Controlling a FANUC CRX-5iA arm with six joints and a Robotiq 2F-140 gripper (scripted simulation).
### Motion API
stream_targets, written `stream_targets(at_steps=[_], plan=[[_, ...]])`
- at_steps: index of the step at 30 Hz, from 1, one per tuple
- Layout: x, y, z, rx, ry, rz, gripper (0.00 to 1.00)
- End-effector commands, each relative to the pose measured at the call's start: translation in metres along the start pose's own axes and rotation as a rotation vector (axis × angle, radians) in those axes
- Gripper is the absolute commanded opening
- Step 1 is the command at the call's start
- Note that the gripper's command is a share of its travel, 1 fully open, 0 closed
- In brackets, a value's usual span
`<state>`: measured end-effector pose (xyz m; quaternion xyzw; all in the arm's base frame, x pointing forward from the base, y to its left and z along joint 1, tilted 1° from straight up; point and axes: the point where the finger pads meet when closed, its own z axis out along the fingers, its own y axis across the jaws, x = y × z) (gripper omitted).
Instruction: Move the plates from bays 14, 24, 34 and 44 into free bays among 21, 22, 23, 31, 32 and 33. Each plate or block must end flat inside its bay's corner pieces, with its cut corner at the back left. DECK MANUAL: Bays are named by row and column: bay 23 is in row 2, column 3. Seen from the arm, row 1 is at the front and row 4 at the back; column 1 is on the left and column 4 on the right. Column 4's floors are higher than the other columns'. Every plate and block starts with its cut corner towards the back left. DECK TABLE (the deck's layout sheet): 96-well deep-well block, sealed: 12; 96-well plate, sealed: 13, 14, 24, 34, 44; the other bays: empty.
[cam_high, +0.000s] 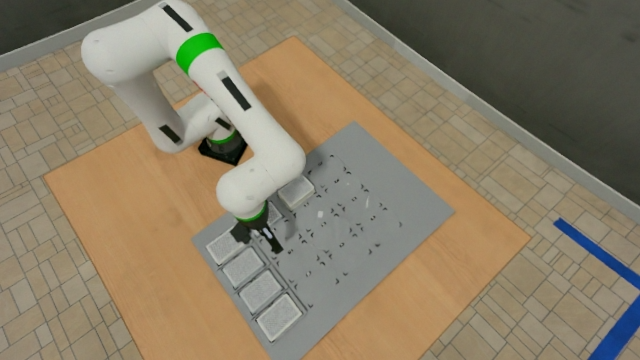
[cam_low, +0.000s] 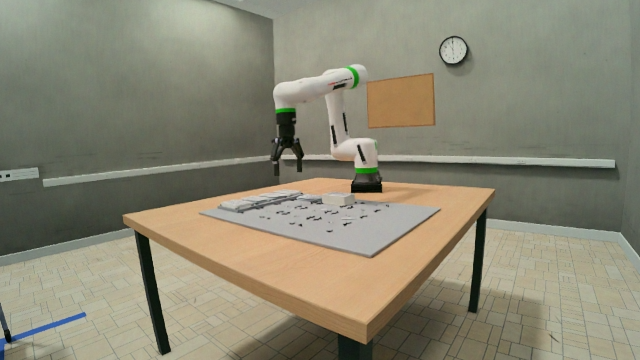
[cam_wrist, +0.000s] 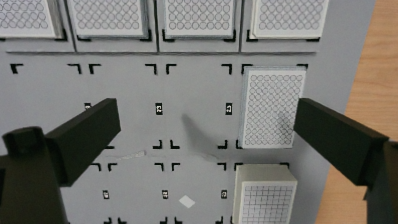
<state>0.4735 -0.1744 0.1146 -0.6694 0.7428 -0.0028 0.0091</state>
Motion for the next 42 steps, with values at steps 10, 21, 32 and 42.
stream_targets(at_steps=[10,21,32,42], plan=[[0.000,-0.001,-0.001,0.002,0.001,0.000,1.00],[-0.012,-0.001,-0.001,0.002,0.001,0.000,1.00],[-0.052,-0.001,-0.001,0.002,0.000,0.000,1.00],[-0.084,-0.001,-0.001,0.002,0.000,0.000,1.00]])
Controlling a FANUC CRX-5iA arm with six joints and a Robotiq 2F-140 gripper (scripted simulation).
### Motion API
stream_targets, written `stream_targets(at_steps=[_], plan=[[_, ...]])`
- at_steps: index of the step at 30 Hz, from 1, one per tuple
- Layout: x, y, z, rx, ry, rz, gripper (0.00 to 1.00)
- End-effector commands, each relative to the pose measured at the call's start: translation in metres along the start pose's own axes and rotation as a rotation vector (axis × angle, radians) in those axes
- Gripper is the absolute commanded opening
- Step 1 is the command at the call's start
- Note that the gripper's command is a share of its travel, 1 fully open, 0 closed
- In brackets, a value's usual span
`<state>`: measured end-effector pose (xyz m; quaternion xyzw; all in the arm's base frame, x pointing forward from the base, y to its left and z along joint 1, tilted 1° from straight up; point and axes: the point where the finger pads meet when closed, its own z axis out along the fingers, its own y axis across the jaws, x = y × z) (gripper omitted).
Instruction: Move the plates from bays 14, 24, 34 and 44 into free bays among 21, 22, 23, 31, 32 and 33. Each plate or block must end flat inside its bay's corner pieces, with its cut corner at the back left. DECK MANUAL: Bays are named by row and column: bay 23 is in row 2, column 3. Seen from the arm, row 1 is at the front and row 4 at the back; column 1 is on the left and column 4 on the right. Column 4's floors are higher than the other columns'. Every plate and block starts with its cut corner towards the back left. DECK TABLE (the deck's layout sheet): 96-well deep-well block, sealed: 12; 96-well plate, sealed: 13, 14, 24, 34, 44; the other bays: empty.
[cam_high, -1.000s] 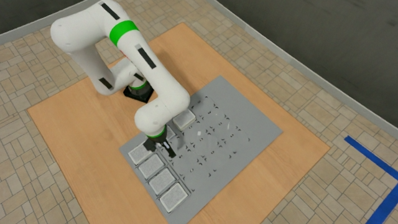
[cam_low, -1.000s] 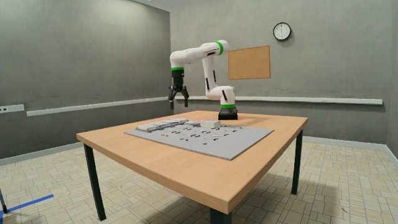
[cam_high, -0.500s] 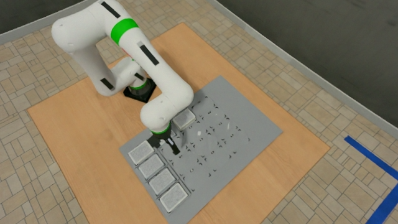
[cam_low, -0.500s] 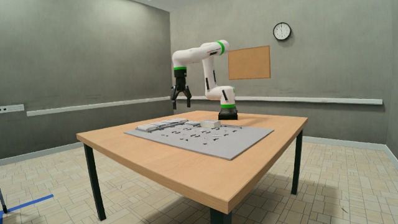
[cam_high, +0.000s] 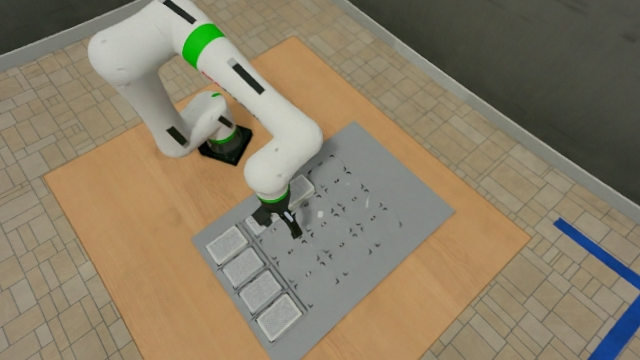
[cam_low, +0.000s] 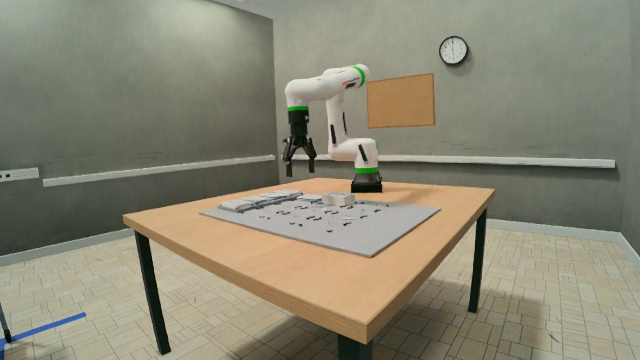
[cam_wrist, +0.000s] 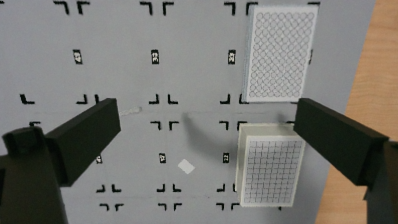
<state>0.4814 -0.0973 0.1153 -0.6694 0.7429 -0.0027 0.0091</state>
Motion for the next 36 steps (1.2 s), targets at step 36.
stream_targets(at_steps=[36], plan=[[-0.086,-0.001,-0.001,0.002,0.000,0.000,1.00]])
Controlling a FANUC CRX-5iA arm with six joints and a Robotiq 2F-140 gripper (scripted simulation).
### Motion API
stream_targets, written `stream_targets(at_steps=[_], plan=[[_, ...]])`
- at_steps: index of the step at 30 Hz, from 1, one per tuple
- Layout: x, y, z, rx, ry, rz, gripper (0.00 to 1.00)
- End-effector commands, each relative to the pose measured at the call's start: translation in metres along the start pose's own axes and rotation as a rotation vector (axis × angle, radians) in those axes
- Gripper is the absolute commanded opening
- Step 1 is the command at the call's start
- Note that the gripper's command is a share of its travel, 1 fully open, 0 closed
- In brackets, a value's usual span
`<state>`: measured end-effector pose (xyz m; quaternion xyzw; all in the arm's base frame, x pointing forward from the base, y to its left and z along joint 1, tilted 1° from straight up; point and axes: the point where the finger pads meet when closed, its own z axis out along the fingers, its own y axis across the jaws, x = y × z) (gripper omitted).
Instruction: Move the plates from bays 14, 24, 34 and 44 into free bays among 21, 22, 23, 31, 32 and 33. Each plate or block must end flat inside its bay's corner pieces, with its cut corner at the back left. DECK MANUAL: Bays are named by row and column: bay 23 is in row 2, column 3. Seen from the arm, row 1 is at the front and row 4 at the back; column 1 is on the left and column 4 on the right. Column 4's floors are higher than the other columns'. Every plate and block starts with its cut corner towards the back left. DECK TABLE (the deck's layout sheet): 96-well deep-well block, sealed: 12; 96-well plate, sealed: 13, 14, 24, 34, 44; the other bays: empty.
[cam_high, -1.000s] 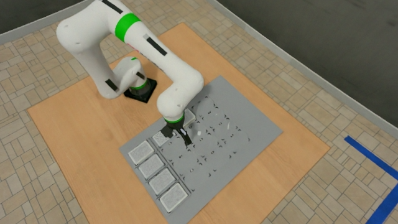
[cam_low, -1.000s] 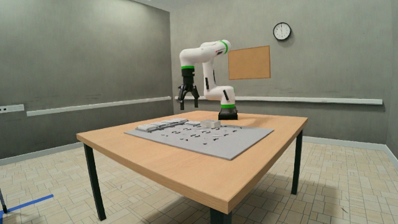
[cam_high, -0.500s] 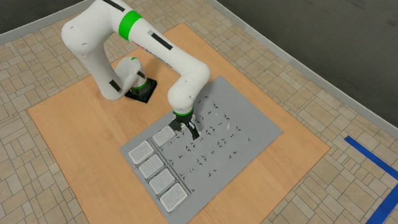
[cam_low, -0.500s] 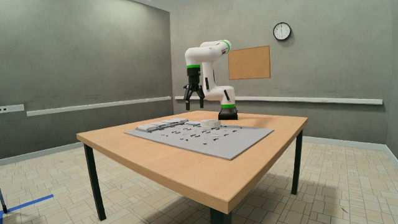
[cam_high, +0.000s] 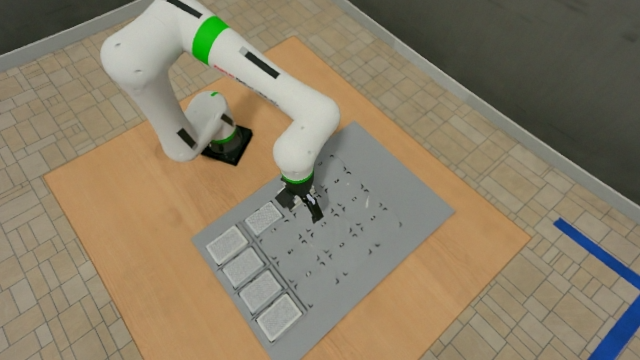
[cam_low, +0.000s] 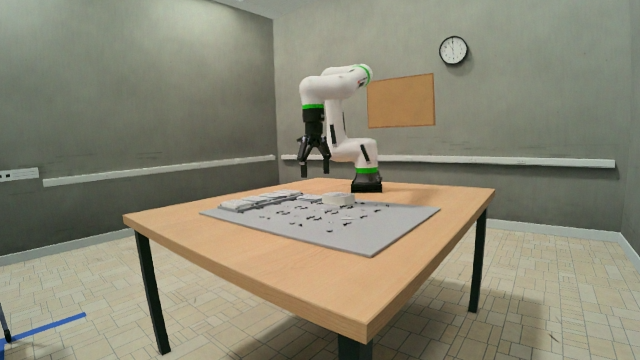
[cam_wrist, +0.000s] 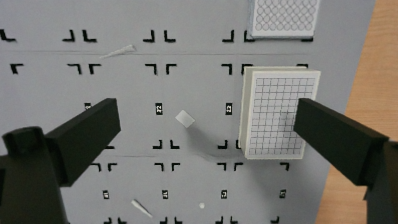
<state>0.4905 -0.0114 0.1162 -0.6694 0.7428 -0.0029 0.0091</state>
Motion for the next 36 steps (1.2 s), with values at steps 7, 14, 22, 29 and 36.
stream_targets(at_steps=[7,14,22,29,36], plan=[[0.000,-0.001,-0.001,0.002,0.000,0.000,1.00],[0.000,-0.001,-0.001,0.002,0.000,0.000,1.00],[0.000,-0.001,-0.001,0.002,0.000,0.000,1.00],[0.000,-0.001,-0.001,0.002,0.000,0.000,1.00],[-0.012,-0.001,-0.001,0.002,0.000,0.000,1.00]])
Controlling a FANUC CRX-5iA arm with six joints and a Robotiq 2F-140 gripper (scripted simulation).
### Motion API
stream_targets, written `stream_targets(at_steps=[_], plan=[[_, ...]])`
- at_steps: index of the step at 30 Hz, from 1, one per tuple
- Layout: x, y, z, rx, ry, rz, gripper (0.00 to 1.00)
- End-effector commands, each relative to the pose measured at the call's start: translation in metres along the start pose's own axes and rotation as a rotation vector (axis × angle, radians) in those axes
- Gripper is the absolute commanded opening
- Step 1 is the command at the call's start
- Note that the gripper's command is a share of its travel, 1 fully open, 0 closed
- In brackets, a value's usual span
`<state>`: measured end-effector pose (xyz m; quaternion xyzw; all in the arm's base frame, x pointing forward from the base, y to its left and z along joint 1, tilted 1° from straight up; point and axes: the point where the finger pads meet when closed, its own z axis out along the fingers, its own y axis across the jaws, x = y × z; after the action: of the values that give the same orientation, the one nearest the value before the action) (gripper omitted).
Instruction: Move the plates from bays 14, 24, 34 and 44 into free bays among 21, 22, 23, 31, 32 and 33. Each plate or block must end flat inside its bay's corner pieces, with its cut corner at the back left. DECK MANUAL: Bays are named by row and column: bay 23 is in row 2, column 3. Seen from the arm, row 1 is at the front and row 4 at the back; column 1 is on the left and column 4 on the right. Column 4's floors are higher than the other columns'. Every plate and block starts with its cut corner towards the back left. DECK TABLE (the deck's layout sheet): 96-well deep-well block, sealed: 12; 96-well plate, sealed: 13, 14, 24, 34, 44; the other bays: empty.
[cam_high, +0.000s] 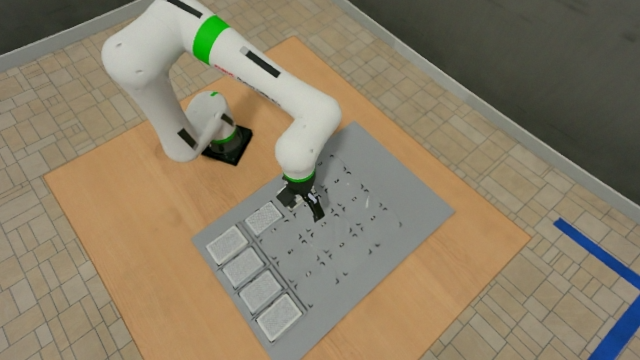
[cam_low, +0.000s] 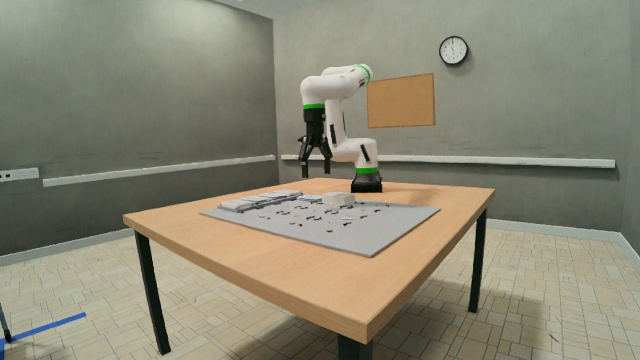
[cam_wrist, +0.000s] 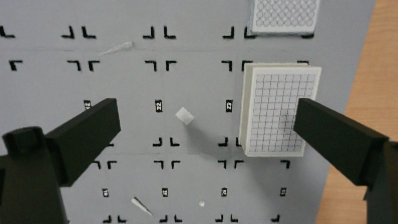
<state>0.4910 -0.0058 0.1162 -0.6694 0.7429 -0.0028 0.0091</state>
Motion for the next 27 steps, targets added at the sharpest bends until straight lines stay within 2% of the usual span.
stream_targets(at_steps=[1,25,27], plan=[[-0.010,-0.001,-0.001,0.002,0.000,0.000,1.00],[-0.098,-0.001,-0.001,0.002,0.000,0.000,1.00],[-0.098,-0.001,-0.001,0.002,0.000,0.000,1.00]])
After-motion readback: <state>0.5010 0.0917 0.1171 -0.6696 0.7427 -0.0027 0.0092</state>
